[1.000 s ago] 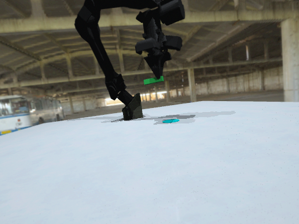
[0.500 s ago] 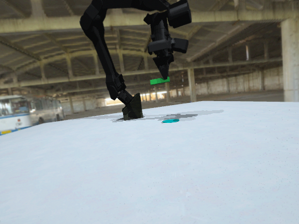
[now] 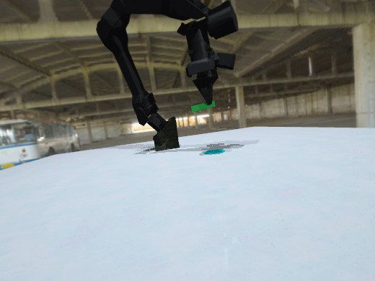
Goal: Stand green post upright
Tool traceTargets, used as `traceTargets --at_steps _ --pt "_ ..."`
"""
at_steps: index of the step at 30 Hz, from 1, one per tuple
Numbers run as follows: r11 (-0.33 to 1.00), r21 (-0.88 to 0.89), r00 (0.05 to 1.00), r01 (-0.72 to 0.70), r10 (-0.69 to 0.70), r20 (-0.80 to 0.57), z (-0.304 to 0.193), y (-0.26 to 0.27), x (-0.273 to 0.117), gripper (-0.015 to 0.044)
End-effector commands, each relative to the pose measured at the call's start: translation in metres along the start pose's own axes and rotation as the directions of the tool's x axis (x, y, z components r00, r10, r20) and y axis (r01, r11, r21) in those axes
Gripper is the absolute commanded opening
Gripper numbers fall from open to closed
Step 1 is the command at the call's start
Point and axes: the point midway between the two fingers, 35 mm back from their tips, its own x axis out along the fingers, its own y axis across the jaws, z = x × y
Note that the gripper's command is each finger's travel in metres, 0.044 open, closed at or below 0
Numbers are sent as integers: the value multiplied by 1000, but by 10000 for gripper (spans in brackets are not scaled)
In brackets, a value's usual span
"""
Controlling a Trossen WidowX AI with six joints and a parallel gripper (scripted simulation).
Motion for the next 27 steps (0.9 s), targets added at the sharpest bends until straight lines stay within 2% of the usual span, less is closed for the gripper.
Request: traceTargets --at_steps 1,27 --pt "1000 3 999 -25 24 34 -1 0 1 23" --pt "991 9 973 -135 131 192 0 2 14 23"
